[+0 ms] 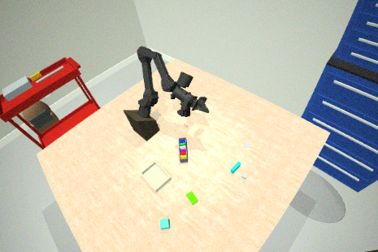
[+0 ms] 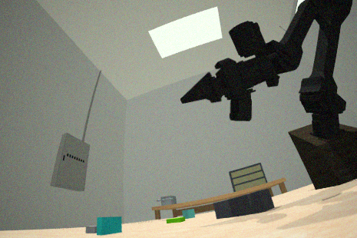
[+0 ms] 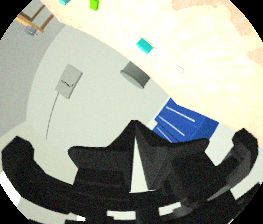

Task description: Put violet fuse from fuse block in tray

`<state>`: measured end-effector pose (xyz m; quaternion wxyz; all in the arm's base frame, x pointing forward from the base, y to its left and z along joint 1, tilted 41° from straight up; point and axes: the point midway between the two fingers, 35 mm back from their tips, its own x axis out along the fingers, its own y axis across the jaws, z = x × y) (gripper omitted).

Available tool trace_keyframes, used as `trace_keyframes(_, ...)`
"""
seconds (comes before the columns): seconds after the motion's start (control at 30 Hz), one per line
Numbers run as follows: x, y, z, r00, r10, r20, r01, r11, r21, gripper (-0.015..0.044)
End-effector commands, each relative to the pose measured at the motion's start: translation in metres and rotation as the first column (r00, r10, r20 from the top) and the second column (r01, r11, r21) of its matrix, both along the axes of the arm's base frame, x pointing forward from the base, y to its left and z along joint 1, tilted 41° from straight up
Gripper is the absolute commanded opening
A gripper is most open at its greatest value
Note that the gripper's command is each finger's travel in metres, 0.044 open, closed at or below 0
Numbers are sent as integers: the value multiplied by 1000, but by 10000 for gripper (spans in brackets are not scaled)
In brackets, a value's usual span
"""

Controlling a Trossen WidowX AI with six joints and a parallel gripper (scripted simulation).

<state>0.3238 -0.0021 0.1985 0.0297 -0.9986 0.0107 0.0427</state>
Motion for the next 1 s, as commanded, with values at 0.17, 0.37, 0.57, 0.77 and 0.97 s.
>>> trace_keyframes(0.17,21,-8,-66,931,34,-363,139,887,440,73)
trace_keyframes(0.37,15,-20,-139,656,141,-742,662,365,655,73)
trace_keyframes(0.57,-4,-27,-182,305,359,-882,930,-311,195,73)
trace_keyframes(0.77,-25,-30,-200,72,586,-807,687,-616,-386,73)
trace_keyframes(0.97,-25,-30,-200,72,586,-807,687,-616,-386,73)
